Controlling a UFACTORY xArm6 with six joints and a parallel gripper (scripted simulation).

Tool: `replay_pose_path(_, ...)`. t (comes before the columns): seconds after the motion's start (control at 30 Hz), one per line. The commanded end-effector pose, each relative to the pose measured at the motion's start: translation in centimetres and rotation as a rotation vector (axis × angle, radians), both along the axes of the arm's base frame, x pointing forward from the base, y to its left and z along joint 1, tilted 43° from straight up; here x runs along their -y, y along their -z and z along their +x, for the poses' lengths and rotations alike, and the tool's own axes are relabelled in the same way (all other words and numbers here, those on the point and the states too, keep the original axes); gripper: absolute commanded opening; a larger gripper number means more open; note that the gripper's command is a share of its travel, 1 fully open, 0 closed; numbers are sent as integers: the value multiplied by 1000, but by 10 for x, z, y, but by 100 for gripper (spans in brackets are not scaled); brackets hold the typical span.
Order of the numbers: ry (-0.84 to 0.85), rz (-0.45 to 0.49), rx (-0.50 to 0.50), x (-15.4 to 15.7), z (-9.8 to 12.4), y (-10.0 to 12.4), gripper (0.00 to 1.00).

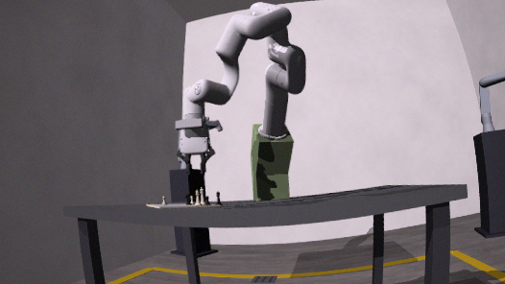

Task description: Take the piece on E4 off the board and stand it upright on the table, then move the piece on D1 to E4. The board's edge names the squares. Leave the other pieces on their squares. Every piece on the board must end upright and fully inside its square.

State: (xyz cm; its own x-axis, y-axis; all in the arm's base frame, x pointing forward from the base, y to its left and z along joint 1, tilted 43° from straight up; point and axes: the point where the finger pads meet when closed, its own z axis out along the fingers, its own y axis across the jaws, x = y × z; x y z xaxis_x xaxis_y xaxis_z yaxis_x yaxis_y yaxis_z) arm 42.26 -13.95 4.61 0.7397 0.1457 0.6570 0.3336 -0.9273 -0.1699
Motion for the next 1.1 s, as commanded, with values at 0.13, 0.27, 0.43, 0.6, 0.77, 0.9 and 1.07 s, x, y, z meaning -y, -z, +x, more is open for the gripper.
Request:
replay_pose_path(0.13,1,-1,2,-2,5,5,43)
replay_pose_path(0.27,1,-1,2,-4,9,10,43)
replay_pose_path(0.43,1,-1,2,-7,14,16,43)
replay_pose_path(0.6,1,-1,2,-8,16,19,43)
replay_pose_path(0.77,1,-1,2,-11,21,24,43)
replay_pose_path(0.9,1,-1,2,-12,23,28,43)
replay_pose_path(1.07,1,-1,2,-14,25,30,43)
